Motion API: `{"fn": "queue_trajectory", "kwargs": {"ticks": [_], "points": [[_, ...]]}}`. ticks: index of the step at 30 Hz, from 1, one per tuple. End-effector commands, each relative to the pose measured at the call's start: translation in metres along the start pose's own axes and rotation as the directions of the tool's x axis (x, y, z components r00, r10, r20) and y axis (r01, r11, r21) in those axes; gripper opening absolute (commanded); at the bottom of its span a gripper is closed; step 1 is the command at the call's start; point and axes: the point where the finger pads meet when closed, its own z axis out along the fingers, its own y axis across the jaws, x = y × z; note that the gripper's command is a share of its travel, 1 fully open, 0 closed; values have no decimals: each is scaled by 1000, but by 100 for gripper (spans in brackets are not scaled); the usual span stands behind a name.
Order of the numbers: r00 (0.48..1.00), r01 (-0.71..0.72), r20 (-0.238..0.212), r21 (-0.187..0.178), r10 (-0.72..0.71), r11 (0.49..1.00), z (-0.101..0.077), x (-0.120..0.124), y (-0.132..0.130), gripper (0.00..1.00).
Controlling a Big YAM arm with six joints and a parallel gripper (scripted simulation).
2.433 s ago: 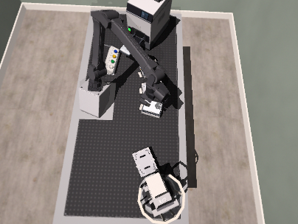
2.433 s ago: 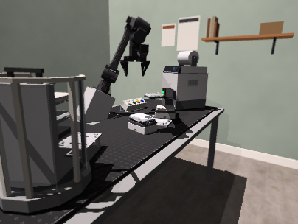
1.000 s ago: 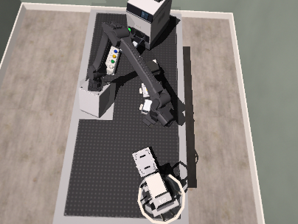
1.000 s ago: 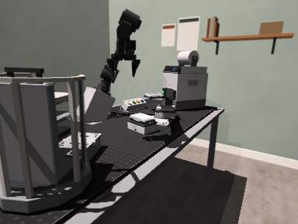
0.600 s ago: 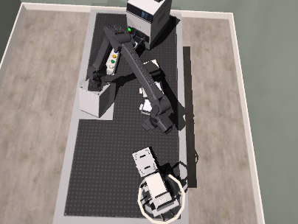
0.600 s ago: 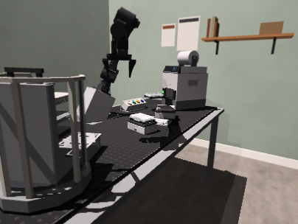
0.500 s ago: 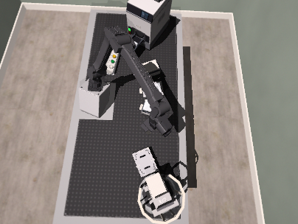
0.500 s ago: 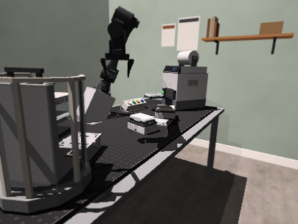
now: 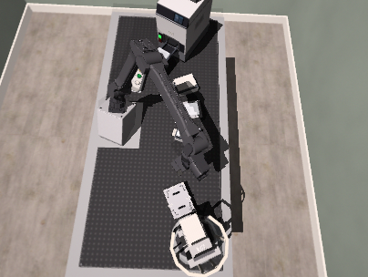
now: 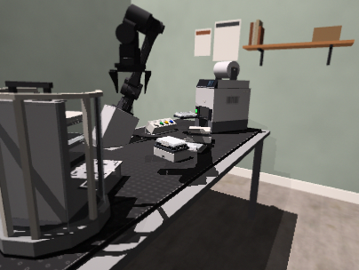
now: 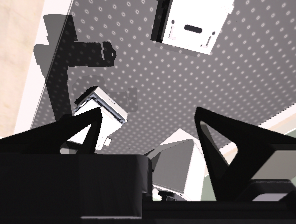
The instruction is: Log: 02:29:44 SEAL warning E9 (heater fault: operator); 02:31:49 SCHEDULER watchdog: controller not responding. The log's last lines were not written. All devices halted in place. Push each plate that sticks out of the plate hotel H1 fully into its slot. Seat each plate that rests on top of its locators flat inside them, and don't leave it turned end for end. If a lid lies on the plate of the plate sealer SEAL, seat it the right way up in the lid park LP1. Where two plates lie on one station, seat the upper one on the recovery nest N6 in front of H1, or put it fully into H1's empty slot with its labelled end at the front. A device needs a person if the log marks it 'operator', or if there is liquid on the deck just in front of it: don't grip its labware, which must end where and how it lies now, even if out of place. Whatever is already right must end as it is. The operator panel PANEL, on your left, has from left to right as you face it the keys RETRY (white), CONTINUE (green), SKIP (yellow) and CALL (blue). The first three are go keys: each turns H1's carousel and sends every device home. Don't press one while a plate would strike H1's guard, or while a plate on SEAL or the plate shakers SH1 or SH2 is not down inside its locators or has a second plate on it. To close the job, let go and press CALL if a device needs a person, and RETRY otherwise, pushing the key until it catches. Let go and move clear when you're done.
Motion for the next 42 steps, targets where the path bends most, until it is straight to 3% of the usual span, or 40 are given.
{"fn": "queue_trajectory", "kwargs": {"ticks": [1, 42], "points": [[1000, -2, 30, -4, 2, 1000, -15, -23, -21, 100], [1000, -3, 30, -2, 3, 1000, -14, -94, -114, 100]]}}
